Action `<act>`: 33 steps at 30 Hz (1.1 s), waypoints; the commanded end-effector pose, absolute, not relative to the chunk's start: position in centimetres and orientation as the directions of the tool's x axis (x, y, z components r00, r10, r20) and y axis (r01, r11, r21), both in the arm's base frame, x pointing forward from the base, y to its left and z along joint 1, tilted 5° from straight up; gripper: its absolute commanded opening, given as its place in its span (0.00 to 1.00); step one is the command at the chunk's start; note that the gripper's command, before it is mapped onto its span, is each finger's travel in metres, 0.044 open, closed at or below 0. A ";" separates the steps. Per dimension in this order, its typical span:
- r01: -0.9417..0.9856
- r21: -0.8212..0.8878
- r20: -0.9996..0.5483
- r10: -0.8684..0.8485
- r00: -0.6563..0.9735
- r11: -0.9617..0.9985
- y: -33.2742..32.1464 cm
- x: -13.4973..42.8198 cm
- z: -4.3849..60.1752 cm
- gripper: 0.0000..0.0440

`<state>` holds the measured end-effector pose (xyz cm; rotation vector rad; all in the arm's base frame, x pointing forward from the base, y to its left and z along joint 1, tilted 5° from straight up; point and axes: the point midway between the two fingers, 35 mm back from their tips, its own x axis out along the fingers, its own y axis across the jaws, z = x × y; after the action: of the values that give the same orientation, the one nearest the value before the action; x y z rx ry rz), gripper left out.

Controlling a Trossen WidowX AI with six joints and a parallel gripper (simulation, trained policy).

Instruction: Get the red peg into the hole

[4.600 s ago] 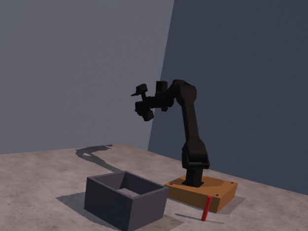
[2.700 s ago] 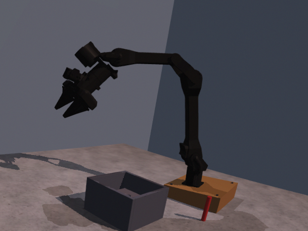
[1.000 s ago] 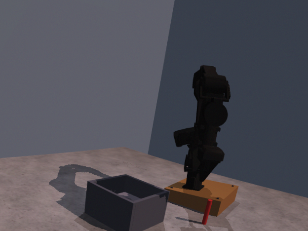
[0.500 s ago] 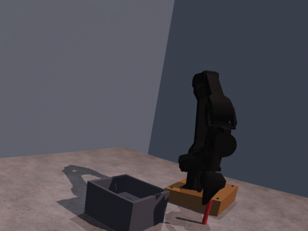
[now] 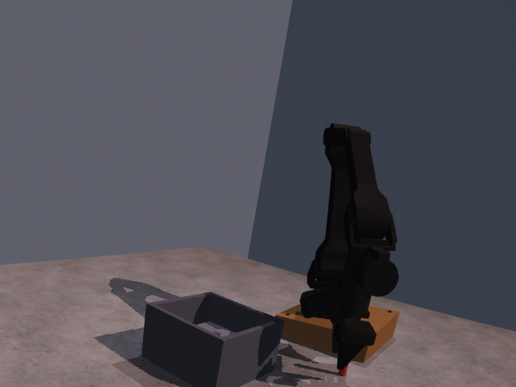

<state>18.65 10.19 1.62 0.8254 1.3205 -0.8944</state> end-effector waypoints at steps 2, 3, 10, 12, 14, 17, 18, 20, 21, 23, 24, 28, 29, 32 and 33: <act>0.904 -0.019 -0.998 -0.061 0.008 0.427 10.1 18.0 1.0 0.55; 0.903 -0.022 -0.998 -0.056 0.003 0.429 10.2 18.0 1.0 0.49; 0.895 -0.031 -1.000 -0.017 -0.027 0.446 10.4 18.0 1.2 0.07; 0.893 -0.034 -0.999 -0.006 -0.035 0.448 10.3 18.1 1.3 0.00; 0.887 -0.016 -1.000 -0.020 -0.008 0.462 10.0 18.4 1.7 0.00; 0.876 0.001 -0.999 -0.039 0.023 0.481 9.6 18.7 2.5 0.00; 0.873 0.005 -0.999 -0.045 0.031 0.488 9.4 18.7 2.8 0.00; 0.865 0.014 -0.997 -0.056 0.049 0.502 9.1 18.9 3.3 0.00; 0.861 0.018 -0.997 -0.061 0.057 0.509 8.9 19.0 3.6 0.00; 0.852 0.027 -0.995 -0.071 0.075 0.523 8.6 19.2 4.2 0.00; 0.847 0.031 -0.994 -0.076 0.084 0.530 8.4 19.3 4.5 0.00; 0.829 0.047 -0.988 -0.095 0.120 0.557 7.8 19.9 5.9 0.00; 0.825 0.050 -0.987 -0.099 0.128 0.563 7.6 20.0 6.2 0.00; 0.813 0.061 -0.982 -0.112 0.153 0.580 7.1 20.6 7.3 0.00; 0.809 0.064 -0.980 -0.116 0.162 0.584 6.9 20.8 7.6 0.00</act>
<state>20.17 7.27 6.62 0.7084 1.2638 -0.7604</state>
